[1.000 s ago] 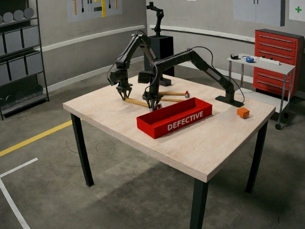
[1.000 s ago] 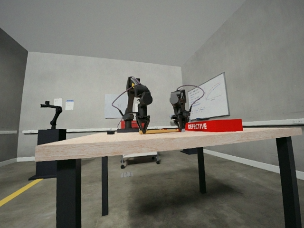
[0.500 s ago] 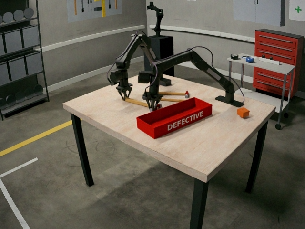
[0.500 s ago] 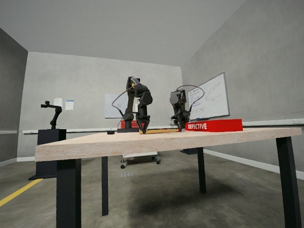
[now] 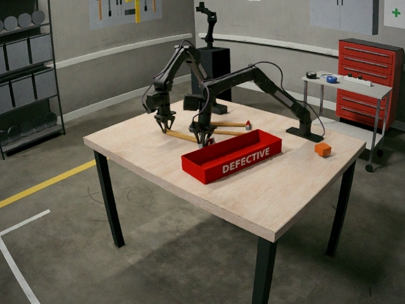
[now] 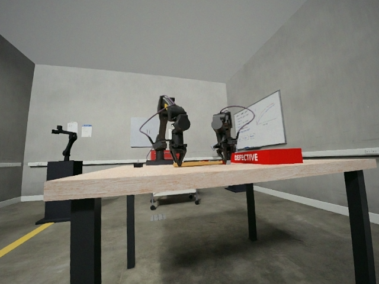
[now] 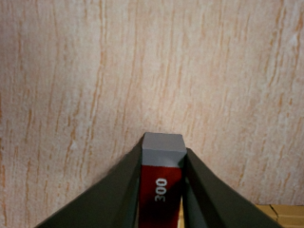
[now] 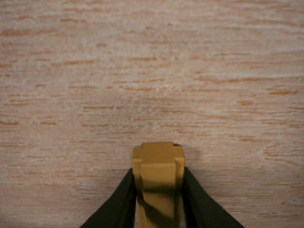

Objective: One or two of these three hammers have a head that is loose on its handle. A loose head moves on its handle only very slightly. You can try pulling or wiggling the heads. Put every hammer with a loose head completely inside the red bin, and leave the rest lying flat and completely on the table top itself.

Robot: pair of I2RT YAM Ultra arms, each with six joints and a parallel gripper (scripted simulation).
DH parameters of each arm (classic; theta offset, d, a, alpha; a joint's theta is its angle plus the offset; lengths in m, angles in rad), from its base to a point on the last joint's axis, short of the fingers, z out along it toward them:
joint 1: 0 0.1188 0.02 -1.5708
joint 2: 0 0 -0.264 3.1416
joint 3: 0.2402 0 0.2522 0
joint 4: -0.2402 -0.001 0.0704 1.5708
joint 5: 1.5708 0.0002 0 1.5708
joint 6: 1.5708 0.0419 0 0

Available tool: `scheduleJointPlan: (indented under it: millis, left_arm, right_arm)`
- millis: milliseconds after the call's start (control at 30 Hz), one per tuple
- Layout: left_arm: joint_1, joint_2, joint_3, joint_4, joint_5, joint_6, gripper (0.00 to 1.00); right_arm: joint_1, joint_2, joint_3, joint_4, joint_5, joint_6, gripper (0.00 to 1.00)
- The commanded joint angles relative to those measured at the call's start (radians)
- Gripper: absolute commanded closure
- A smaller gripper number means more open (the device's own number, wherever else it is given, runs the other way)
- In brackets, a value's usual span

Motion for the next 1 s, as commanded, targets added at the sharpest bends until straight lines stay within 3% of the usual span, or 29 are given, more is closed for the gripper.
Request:
scheduleJointPlan:
  millis: [0,200,400,967]
  left_arm:
    - [0.032,-0.03,-0.018,-0.078,-0.06,0.01,0.84]
    - [0.036,-0.041,-0.038,-0.062,-0.053,0.016,0.84]
    - [0.061,-0.14,-0.208,0.105,0.011,0.058,0.84]
    - [0.046,-0.136,-0.211,0.124,0.018,0.051,0.84]
  right_arm:
    - [-0.034,-0.022,-0.012,-0.003,0.08,-0.002,0.75]
    - [-0.037,-0.022,-0.012,-0.003,0.094,-0.002,0.75]
    - [-0.039,-0.022,-0.012,-0.002,0.099,-0.002,0.75]
    - [-0.03,-0.032,-0.002,-0.002,0.065,-0.002,0.75]
